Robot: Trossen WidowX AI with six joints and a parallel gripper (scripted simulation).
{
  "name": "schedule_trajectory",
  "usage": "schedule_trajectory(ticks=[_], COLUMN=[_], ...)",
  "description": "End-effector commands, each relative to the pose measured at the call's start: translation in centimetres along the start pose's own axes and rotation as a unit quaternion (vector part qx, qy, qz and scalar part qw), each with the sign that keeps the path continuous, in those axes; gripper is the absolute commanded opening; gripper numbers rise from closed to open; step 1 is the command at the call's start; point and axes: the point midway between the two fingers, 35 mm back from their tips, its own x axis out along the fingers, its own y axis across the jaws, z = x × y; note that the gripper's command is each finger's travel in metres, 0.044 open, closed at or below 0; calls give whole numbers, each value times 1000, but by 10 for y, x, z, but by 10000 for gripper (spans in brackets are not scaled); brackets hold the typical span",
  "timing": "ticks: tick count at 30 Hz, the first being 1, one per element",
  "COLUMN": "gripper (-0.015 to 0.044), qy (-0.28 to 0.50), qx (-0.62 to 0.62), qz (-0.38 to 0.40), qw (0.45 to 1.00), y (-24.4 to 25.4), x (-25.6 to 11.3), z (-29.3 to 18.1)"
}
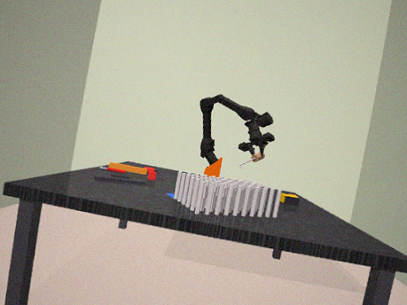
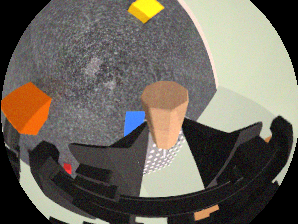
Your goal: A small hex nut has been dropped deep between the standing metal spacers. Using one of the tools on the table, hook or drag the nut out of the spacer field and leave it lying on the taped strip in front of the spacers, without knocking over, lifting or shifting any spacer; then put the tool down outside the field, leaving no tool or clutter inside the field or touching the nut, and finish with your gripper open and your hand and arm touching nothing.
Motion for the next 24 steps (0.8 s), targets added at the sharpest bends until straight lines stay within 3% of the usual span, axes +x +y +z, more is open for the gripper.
schedule_trajectory(ticks=[1, 12, 24], gripper=[0, 0, 0], qy=[-3, -3, -3], qx=[70, 257, 451], qz=[-3, -5, -7], qw=[998, 966, 893], y=[2, 9, 20], x=[-3, -4, -6], z=[-11, -39, -68])
